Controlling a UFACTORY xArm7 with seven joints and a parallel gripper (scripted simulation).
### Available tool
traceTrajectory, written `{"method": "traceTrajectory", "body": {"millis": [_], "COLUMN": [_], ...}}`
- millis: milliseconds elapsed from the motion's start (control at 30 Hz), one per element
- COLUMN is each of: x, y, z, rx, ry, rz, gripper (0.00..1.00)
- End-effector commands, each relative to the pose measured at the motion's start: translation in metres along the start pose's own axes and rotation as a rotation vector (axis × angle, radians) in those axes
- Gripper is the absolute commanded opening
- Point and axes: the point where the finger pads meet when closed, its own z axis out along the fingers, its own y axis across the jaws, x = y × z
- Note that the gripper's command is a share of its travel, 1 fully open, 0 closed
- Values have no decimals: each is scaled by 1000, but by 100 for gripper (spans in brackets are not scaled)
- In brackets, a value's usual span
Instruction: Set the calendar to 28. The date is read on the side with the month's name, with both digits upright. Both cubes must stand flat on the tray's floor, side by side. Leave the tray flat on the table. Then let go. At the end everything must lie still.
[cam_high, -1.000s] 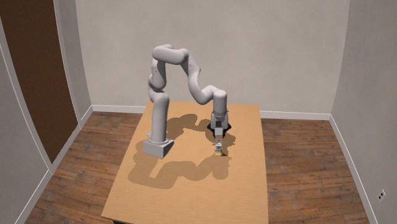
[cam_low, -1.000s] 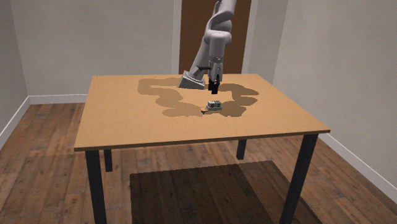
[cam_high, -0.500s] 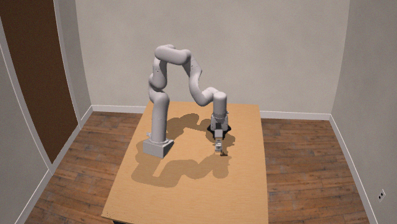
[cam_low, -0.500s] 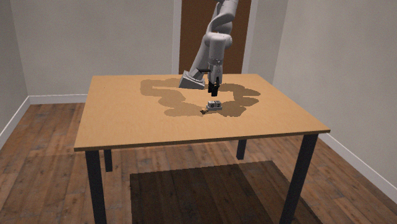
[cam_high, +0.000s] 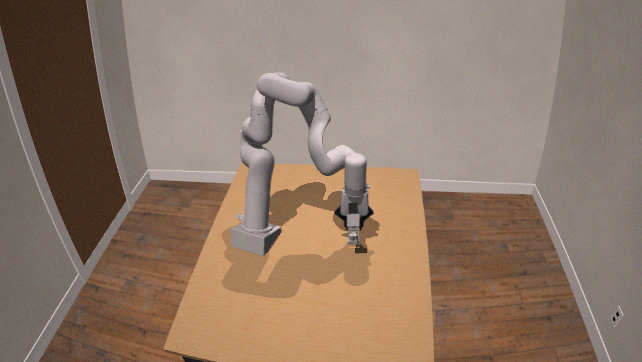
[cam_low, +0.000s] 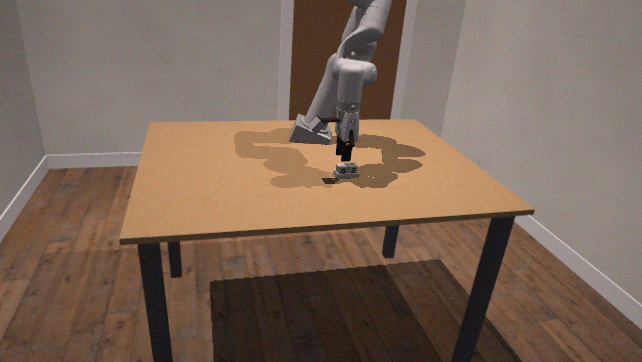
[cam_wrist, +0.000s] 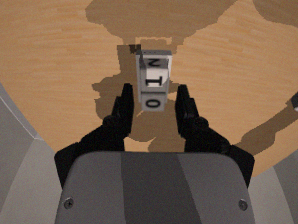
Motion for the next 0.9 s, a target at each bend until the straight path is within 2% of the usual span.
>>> {"method": "traceTrajectory", "body": {"millis": [0, 867], "x": [0, 0], "y": [-1, -1], "z": [4, 17], "rx": [3, 3], "ry": [-1, -1], "rz": [0, 0], "gripper": [49, 49]}}
